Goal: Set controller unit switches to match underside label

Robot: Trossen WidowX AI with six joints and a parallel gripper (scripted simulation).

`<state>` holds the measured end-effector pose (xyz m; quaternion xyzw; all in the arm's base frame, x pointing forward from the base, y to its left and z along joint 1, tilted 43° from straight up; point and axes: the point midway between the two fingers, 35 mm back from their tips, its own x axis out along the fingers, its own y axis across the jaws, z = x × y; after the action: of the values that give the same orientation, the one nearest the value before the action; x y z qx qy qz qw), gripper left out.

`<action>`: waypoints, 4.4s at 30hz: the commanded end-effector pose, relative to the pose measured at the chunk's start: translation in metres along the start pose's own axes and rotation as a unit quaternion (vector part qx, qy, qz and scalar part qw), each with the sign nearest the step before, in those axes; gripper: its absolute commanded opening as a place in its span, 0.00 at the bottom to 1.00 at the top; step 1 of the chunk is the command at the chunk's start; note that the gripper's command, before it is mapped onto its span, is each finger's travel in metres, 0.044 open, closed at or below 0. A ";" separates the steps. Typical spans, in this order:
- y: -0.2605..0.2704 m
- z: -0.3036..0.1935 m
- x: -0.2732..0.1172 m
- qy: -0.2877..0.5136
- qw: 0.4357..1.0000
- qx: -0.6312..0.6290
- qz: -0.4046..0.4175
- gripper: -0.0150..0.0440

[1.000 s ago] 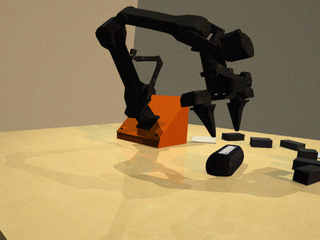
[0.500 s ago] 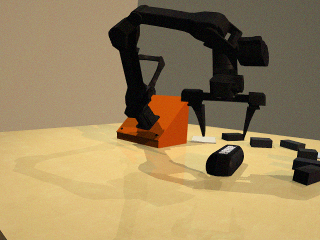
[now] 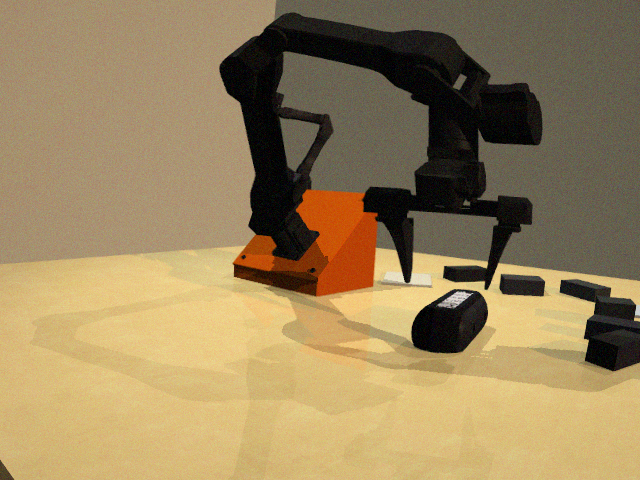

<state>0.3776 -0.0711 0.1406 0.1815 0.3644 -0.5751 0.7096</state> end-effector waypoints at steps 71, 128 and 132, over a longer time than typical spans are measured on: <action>-0.001 -0.003 0.033 0.009 0.999 0.035 -0.007 0.82; 0.002 -0.026 -0.007 0.011 0.999 0.035 -0.007 0.82; 0.002 -0.028 -0.010 0.011 0.999 0.035 -0.007 0.82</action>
<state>0.3699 -0.0514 0.1288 0.2079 0.3510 -0.5940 0.6934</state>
